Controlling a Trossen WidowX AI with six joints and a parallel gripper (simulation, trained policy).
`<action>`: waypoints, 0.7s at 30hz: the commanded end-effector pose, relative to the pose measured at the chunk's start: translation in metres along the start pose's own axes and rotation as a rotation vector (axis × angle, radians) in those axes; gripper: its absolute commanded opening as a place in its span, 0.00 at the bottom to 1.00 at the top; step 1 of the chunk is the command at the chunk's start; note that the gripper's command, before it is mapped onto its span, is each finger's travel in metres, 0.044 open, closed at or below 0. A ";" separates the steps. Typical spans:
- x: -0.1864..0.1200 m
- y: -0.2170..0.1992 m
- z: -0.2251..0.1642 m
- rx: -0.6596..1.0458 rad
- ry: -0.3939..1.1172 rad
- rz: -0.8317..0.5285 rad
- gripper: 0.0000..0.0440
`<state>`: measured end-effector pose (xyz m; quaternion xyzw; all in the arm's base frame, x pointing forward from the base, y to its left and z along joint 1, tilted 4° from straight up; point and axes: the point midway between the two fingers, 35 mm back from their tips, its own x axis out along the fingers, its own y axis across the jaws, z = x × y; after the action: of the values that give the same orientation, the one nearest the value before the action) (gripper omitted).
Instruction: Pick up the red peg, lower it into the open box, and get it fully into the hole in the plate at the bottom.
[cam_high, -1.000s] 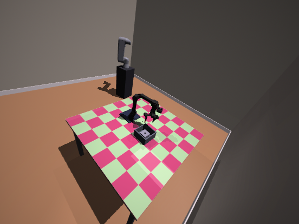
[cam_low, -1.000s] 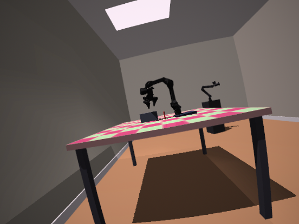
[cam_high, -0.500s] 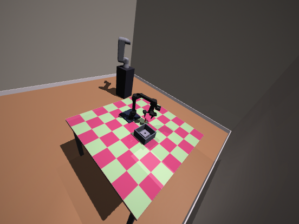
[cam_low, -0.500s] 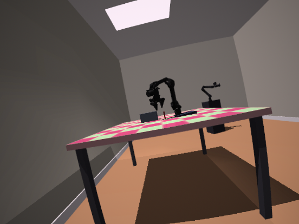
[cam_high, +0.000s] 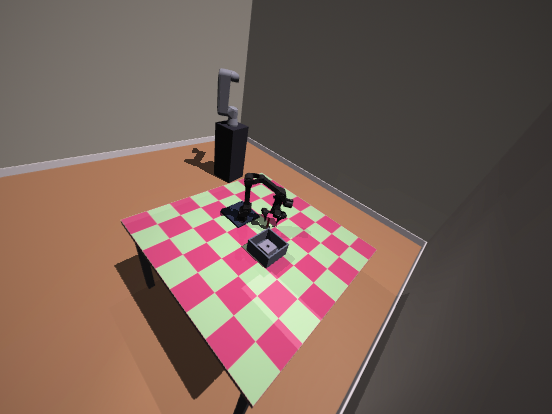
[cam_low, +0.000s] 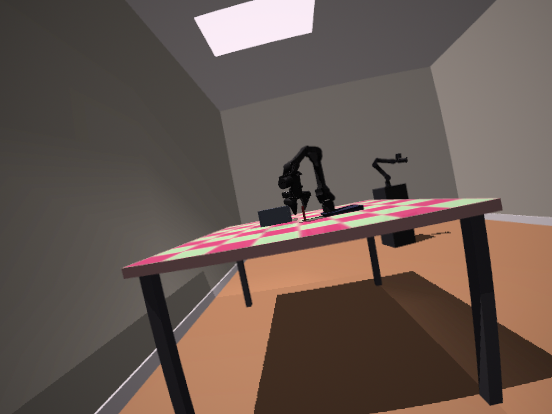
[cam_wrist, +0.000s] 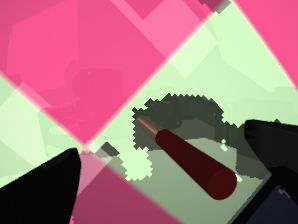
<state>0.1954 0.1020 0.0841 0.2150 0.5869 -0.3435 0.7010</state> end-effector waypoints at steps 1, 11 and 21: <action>0.015 0.000 -0.003 -0.006 -0.017 0.003 1.00; 0.041 -0.008 -0.011 -0.042 0.003 -0.041 0.56; 0.046 -0.015 -0.012 -0.046 0.023 -0.096 0.00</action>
<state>0.1820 0.0909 0.0398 0.1820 0.6061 -0.3567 0.6872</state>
